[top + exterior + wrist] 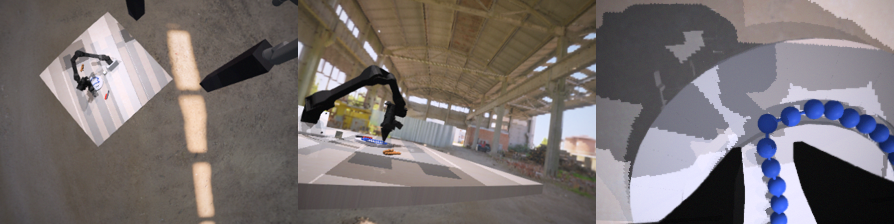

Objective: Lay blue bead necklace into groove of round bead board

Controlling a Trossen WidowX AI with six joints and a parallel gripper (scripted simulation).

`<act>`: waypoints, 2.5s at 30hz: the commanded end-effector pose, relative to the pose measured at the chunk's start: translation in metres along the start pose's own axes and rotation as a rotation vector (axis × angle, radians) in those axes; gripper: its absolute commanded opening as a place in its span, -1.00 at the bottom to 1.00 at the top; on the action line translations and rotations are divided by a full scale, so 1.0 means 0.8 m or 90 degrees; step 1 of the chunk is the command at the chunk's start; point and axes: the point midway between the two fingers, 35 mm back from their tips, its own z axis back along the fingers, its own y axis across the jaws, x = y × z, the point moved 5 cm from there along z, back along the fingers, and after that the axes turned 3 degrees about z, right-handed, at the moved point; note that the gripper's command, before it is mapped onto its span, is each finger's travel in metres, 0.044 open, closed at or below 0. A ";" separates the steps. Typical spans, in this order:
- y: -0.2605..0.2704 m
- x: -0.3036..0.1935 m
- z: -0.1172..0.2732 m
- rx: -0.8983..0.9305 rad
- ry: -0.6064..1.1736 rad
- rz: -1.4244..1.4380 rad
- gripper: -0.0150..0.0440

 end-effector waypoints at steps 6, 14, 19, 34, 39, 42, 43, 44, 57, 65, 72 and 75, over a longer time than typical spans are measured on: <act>-0.001 -0.001 -0.009 -0.001 0.001 0.000 -0.17; -0.001 -0.001 -0.009 -0.001 0.001 0.000 -0.49; -0.001 -0.001 -0.009 -0.001 0.001 0.000 -0.49; -0.001 -0.001 -0.009 -0.001 0.001 0.000 -0.49; -0.001 -0.001 -0.009 -0.001 0.001 0.000 -0.49; 0.000 -0.001 -0.007 -0.001 0.001 0.001 -0.49; 0.000 -0.001 -0.004 -0.002 0.000 0.003 -0.49; 0.000 -0.001 -0.002 -0.002 -0.001 0.004 -0.49; 0.012 0.010 -0.002 -0.002 -0.002 0.004 -0.49; 0.011 0.010 -0.008 -0.001 -0.001 0.000 -0.40; 0.011 0.010 -0.008 -0.001 -0.001 0.000 0.22; 0.011 0.010 -0.008 -0.001 -0.001 0.000 0.49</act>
